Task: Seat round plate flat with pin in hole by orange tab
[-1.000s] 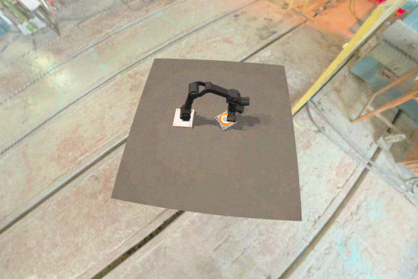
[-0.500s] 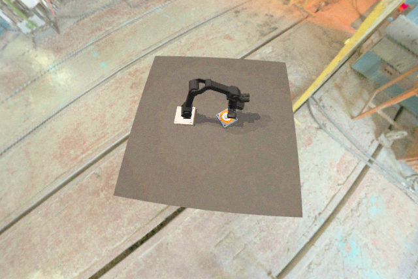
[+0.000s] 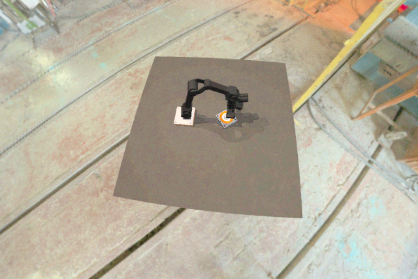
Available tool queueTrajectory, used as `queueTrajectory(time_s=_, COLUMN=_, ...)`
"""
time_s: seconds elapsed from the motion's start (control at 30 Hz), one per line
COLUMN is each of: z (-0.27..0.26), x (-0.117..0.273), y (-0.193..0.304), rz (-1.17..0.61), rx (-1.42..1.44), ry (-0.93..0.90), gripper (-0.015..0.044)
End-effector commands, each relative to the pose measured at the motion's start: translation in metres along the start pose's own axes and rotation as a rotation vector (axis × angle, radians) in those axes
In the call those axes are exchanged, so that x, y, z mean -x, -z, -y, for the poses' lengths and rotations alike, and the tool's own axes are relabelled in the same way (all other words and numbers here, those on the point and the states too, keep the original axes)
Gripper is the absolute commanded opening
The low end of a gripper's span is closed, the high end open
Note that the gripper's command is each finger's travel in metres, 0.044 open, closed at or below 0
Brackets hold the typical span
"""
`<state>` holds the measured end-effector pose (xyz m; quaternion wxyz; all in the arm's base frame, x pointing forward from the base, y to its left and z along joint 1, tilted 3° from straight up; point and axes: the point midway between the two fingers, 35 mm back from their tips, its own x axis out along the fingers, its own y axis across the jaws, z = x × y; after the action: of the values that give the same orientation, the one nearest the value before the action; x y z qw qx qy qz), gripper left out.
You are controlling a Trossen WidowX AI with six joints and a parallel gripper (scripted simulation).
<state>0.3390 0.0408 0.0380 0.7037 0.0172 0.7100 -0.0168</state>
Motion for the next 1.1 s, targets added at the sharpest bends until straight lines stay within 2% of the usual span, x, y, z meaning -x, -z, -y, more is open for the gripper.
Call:
queueTrajectory(time_s=0.0, z=-0.002, x=-0.003, y=0.007, rz=-0.019, rx=0.000, ry=-0.002, gripper=0.0000)
queueTrajectory(time_s=1.07, z=-0.005, x=-0.003, y=0.019, rz=-0.020, rx=0.000, ry=-0.002, gripper=0.0000)
